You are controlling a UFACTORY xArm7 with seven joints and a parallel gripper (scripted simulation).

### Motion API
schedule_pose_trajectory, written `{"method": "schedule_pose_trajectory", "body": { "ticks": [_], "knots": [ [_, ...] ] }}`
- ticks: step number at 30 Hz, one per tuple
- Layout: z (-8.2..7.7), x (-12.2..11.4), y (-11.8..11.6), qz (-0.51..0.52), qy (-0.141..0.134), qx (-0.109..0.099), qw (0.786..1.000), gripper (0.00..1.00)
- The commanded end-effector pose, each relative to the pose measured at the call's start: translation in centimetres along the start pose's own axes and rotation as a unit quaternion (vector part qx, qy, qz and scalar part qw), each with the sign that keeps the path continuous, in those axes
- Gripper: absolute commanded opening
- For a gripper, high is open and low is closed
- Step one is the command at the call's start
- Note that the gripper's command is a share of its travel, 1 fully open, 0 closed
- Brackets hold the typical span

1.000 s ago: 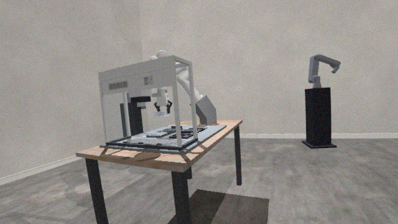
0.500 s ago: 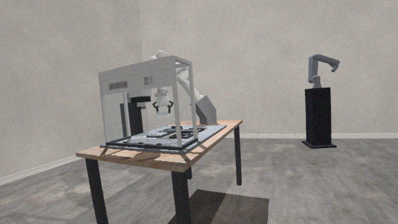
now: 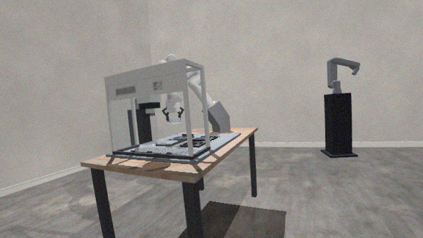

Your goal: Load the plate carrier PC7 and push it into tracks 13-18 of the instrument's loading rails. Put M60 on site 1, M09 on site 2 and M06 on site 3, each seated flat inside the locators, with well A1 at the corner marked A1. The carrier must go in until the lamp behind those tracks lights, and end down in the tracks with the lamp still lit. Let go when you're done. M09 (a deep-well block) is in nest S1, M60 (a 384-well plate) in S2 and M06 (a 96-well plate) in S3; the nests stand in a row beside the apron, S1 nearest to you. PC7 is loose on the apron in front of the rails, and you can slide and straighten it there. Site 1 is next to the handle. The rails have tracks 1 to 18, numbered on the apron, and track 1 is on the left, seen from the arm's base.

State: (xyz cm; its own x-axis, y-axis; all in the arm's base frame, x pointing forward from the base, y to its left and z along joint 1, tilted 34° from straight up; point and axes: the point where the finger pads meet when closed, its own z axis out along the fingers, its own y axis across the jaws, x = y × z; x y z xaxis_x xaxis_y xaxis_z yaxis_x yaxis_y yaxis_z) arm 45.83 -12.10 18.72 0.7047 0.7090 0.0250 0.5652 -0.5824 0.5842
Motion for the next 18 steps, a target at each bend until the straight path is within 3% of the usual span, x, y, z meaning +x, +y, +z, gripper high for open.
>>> {"method": "schedule_pose_trajectory", "body": {
  "ticks": [1,8,15,18],
  "knots": [
    [-0.08,0.10,0.07,-0.076,0.001,0.011,0.997,0.00],
    [-0.08,0.10,0.07,-0.191,0.003,0.011,0.981,0.00],
    [-0.08,0.10,0.07,-0.304,0.004,0.011,0.953,0.00],
    [-0.08,0.10,0.07,-0.314,0.004,0.011,0.949,0.00]
  ]
}}
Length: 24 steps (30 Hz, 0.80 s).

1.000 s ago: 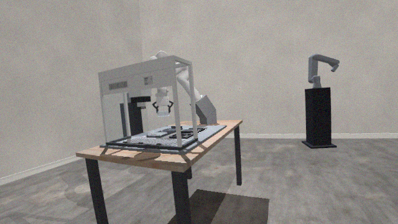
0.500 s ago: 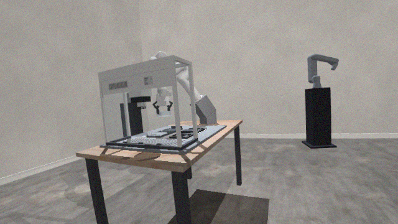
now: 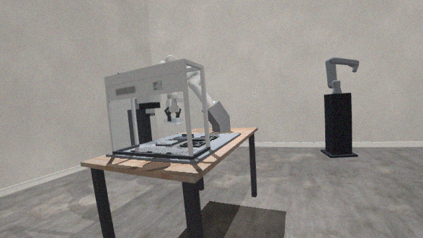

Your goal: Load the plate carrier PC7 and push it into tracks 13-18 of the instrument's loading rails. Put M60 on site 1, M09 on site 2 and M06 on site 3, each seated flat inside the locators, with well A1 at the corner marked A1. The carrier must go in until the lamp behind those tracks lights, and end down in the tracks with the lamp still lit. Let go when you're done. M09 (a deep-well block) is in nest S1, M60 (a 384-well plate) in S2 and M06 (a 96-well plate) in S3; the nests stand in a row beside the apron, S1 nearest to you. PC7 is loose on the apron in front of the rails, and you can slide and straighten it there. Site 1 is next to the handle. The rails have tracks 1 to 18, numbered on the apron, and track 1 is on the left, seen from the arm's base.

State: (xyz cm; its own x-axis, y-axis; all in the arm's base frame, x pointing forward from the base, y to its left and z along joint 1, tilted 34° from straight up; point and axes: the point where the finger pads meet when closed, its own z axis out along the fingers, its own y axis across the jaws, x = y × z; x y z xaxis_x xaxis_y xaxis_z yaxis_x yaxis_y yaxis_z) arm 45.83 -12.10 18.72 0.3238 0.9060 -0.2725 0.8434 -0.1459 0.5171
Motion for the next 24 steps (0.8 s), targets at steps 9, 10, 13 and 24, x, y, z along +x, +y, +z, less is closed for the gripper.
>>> {"method": "schedule_pose_trajectory", "body": {
  "ticks": [9,10,13,24],
  "knots": [
    [-0.08,0.06,0.11,-0.056,0.006,0.009,0.998,0.00],
    [-0.08,0.06,0.11,-0.056,0.006,0.009,0.998,0.00],
    [-0.08,0.06,0.11,-0.056,0.006,0.009,0.998,0.00],
    [0.42,0.06,0.10,-0.056,0.006,0.009,0.998,0.00]
  ]
}}
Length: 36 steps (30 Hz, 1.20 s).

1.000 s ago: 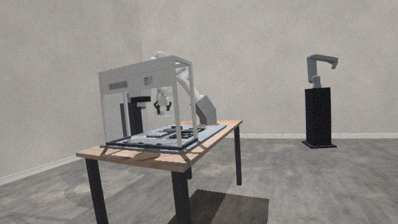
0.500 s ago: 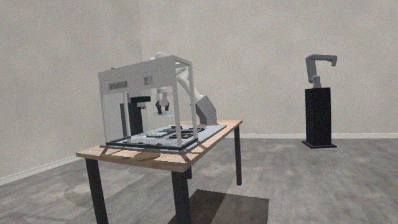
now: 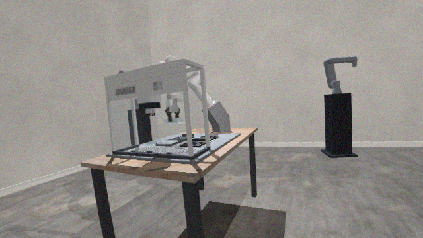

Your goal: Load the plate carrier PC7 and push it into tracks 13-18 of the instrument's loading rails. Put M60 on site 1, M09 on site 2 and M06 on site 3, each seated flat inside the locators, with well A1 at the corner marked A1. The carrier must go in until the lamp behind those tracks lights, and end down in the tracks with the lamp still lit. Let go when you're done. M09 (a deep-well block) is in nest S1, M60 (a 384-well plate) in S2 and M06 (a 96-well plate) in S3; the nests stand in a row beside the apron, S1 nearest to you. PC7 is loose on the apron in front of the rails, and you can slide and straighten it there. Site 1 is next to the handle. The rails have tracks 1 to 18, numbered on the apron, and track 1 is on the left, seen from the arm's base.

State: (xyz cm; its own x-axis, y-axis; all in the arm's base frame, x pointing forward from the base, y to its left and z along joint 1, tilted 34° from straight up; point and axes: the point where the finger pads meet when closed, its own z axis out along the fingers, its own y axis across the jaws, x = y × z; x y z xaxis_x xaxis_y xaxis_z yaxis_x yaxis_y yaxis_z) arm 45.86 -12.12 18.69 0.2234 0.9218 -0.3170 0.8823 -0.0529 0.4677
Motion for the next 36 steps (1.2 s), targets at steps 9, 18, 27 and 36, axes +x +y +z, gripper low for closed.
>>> {"method": "schedule_pose_trajectory", "body": {
  "ticks": [9,18,27,36],
  "knots": [
    [1.5,0.0,0.1,0.000,0.000,-0.001,1.000,0.00],
    [3.0,0.0,0.1,0.000,0.000,-0.001,1.000,0.00],
    [4.2,0.0,0.1,0.000,0.000,-0.001,1.000,0.00],
    [5.7,0.0,0.1,0.000,0.000,-0.001,1.000,0.00]
  ]
}}
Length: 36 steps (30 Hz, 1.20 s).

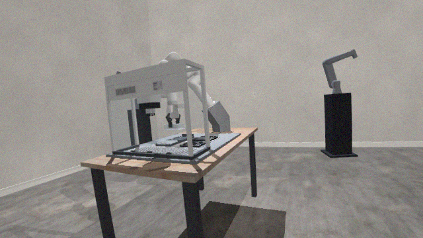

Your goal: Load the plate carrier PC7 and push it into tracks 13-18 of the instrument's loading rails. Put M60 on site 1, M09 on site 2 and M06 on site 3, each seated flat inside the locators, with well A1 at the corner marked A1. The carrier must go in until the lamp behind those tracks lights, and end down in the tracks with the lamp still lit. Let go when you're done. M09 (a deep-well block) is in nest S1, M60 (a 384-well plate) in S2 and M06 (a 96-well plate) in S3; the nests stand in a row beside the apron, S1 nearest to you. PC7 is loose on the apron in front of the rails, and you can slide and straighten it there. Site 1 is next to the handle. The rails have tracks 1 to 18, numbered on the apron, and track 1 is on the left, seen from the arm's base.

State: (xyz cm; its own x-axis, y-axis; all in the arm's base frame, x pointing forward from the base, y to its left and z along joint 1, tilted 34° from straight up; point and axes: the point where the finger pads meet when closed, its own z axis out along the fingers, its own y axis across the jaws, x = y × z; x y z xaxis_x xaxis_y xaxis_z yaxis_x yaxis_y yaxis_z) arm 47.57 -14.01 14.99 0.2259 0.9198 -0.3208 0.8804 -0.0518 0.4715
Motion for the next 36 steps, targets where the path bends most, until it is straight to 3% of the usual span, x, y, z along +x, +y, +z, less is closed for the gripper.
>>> {"method": "schedule_pose_trajectory", "body": {
  "ticks": [1,36],
  "knots": [
    [1.4,0.2,0.2,-0.001,0.003,0.001,1.000,0.00],
    [6.6,0.2,0.2,0.000,0.003,0.001,1.000,0.00]
  ]
}}
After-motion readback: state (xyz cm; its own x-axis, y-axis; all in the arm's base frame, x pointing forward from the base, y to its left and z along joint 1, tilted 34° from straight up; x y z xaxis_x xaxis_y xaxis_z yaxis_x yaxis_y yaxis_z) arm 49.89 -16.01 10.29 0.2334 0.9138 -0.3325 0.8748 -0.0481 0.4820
